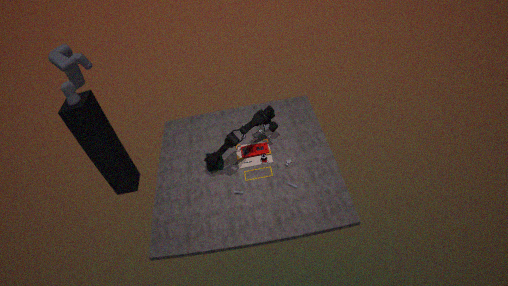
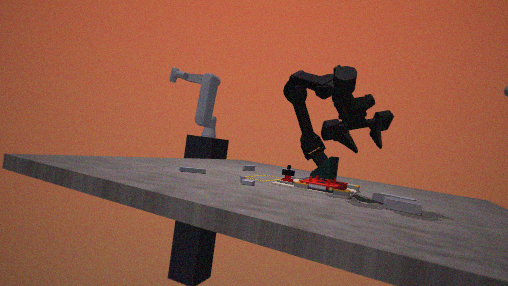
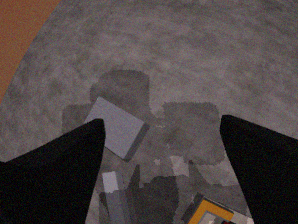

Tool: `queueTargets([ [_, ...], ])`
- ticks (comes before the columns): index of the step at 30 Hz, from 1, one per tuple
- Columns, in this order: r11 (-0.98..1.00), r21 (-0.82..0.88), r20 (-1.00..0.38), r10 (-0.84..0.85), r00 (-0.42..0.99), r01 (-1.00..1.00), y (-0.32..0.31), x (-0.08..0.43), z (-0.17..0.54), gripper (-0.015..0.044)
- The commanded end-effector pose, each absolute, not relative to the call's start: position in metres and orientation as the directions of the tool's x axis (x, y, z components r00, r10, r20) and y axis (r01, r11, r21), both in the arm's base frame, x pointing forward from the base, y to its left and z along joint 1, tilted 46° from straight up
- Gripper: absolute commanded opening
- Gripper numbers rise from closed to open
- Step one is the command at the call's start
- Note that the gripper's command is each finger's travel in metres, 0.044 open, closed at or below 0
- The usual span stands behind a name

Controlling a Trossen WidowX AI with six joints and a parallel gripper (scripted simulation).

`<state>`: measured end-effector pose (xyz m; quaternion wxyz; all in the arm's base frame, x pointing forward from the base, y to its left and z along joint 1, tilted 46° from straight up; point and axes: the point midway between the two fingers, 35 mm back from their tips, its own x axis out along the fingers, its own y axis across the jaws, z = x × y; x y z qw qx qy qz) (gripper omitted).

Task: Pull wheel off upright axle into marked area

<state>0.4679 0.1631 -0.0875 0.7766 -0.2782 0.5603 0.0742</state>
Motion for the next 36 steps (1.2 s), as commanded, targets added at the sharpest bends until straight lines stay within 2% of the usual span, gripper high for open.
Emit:
queueTargets([
  [1,0.864,-0.394,-0.908,-0.312,0.281,-0.314,0.128,0.456,-0.067,0.03],
  [10,0.844,-0.521,-0.853,-0.511,0.105,-0.124,0.066,0.423,-0.017,0.03],
  [21,0.711,-0.702,-0.711,-0.697,-0.091,0.036,0.0,0.378,0.059,0.03],
  [36,0.701,-0.712,-0.701,-0.706,-0.102,0.042,0.003,0.366,0.059,0.03],
])
